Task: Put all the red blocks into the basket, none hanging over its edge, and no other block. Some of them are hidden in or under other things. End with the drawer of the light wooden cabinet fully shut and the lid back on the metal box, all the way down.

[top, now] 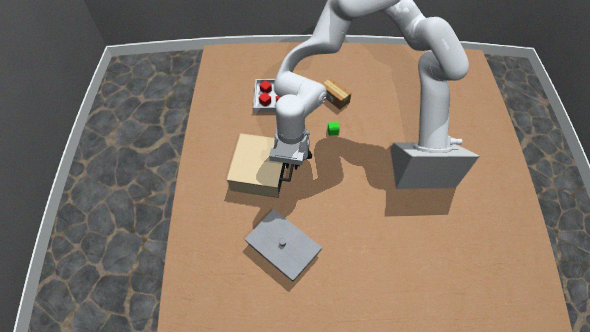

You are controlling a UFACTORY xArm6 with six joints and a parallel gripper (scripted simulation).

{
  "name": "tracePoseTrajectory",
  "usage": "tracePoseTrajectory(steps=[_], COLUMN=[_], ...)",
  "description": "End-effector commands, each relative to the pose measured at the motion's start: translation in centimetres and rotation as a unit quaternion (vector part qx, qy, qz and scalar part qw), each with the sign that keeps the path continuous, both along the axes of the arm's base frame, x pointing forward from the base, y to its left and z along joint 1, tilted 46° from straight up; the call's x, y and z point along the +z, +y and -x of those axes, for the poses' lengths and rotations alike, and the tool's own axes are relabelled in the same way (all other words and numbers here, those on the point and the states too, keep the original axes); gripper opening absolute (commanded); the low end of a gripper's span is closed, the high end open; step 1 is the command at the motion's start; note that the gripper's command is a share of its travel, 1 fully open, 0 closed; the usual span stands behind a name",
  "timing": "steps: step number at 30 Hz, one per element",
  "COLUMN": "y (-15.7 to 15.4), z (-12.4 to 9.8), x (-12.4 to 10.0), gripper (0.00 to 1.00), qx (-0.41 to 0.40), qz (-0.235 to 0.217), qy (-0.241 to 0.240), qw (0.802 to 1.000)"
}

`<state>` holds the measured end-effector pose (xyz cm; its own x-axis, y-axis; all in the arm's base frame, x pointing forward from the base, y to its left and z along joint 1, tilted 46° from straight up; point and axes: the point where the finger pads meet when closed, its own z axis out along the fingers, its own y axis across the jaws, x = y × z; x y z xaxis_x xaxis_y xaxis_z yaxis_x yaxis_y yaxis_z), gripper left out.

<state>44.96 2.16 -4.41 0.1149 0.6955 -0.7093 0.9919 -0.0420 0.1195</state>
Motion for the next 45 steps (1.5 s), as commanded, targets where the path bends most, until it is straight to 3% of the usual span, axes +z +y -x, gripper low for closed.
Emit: tracePoseTrajectory(steps=[1, 45], y=[0.12, -0.52], z=[-0.13, -0.3], x=[0.08, -0.58], gripper=[0.24, 0.24], qx=[0.001, 0.001], qz=[-0.001, -0.001], qy=[-0.001, -0.001], qw=[1.0, 1.0])
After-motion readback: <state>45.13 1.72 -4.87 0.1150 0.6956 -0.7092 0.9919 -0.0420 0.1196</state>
